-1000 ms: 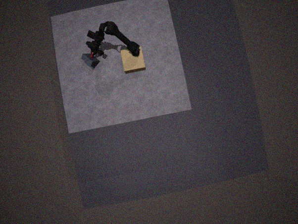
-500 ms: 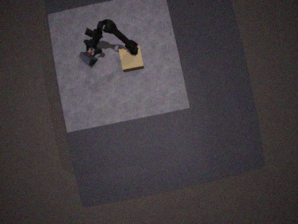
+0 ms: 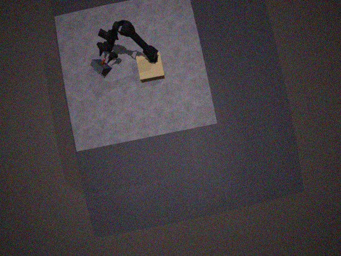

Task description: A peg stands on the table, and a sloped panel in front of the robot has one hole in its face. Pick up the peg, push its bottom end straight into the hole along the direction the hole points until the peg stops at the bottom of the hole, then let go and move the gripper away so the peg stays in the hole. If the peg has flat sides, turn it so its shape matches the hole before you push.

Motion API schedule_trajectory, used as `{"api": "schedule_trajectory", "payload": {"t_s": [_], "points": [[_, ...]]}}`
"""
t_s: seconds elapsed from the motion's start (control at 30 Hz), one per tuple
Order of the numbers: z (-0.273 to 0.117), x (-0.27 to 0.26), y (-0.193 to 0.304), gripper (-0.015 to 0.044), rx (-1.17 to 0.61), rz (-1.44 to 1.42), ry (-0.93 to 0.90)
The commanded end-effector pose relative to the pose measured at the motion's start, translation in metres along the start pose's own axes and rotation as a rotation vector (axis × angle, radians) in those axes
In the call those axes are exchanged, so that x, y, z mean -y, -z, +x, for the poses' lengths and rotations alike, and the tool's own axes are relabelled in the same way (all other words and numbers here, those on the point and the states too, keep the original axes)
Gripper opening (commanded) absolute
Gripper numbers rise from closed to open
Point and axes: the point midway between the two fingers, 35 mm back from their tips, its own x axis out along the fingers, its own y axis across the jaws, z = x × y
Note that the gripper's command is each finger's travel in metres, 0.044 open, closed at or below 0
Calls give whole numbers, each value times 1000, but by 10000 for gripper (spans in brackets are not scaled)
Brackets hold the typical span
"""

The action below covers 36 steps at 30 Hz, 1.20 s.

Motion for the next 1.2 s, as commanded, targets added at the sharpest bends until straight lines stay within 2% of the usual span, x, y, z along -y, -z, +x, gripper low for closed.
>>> {"api": "schedule_trajectory", "payload": {"t_s": [0.0,1.17], "points": [[-7,1,-1,440,3,-7,2],[-65,1,6,440,6,-3,5]]}}
